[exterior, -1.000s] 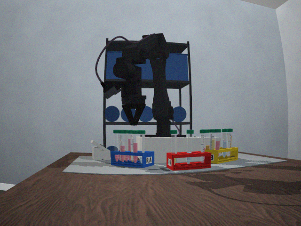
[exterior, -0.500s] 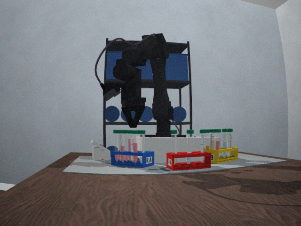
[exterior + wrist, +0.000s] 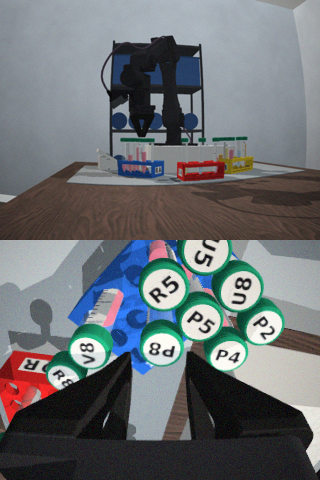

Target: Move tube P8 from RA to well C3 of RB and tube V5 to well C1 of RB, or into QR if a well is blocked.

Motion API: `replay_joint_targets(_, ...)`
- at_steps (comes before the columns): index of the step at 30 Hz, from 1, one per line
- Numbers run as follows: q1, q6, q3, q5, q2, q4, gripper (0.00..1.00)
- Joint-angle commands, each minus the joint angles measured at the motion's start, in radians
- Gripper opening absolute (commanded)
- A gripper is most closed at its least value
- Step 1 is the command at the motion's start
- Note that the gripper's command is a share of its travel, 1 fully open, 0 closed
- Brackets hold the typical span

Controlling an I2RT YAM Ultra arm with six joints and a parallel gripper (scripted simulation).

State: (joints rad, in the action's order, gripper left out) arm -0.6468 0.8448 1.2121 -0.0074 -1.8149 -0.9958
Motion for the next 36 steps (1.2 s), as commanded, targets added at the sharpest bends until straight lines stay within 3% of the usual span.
replay_joint_targets(1, 0.004, 0.005, -0.022, -0.003, 0.029, 0.017, 0.3)
replay_joint_targets(9, 0.003, 0.004, -0.029, -0.003, 0.028, 0.026, 0.3)
replay_joint_targets(10, 0.003, 0.004, 0.0, -0.003, 0.029, 0.022, 0.3)
replay_joint_targets(26, 0.003, 0.004, -0.048, -0.003, -0.01, 0.051, 0.3)
replay_joint_targets(27, 0.003, 0.004, -0.008, -0.003, -0.014, 0.054, 0.3)
replay_joint_targets(29, 0.003, 0.004, -0.009, -0.003, -0.016, 0.057, 0.3)
replay_joint_targets(36, 0.003, 0.004, -0.061, -0.003, -0.02, 0.069, 0.3)
